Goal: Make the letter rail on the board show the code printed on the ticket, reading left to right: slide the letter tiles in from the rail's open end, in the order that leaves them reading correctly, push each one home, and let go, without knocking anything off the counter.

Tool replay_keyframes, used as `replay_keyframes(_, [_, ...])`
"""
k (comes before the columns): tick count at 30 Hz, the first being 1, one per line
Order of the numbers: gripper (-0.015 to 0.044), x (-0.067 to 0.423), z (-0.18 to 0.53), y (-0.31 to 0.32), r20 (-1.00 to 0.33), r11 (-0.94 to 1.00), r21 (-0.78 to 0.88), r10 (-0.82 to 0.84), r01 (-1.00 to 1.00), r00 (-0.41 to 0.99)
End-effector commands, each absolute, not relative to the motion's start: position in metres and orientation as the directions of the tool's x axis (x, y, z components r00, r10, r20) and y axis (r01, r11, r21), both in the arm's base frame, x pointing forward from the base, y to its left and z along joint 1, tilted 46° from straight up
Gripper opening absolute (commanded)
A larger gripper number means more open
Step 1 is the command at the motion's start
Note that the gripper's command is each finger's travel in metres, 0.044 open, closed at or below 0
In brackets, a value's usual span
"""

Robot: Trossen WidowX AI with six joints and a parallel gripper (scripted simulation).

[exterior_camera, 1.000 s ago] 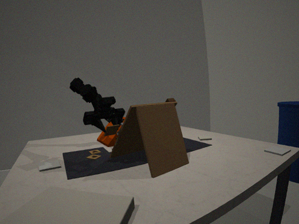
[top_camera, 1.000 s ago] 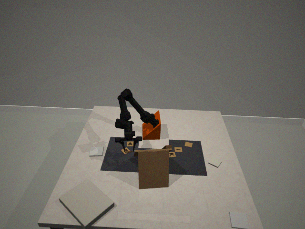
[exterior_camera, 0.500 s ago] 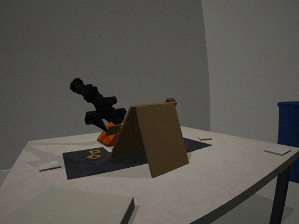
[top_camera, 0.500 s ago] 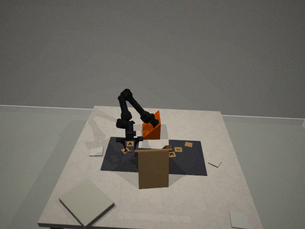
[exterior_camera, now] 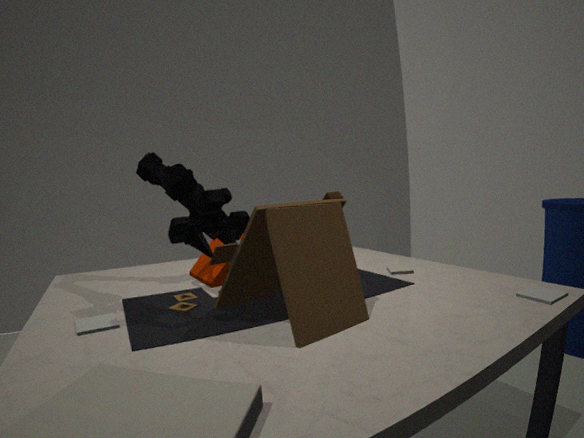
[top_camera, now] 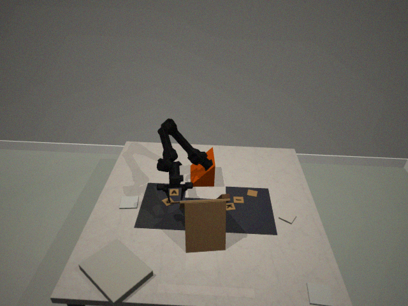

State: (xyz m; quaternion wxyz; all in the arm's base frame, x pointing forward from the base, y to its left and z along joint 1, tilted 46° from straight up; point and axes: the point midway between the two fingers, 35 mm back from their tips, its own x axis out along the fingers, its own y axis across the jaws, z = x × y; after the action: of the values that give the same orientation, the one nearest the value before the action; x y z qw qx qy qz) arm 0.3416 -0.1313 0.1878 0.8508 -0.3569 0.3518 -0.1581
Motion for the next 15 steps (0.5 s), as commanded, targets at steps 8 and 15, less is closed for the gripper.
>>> replay_keyframes(8, [0.0, 0.3418, 0.1821, -0.1275, -0.487, 0.698, -0.716, -0.522, 0.021, 0.701])
replay_keyframes(15, [0.0, 0.3419, 0.1794, -0.1252, -0.487, 0.698, -0.716, -0.521, 0.021, 0.701])
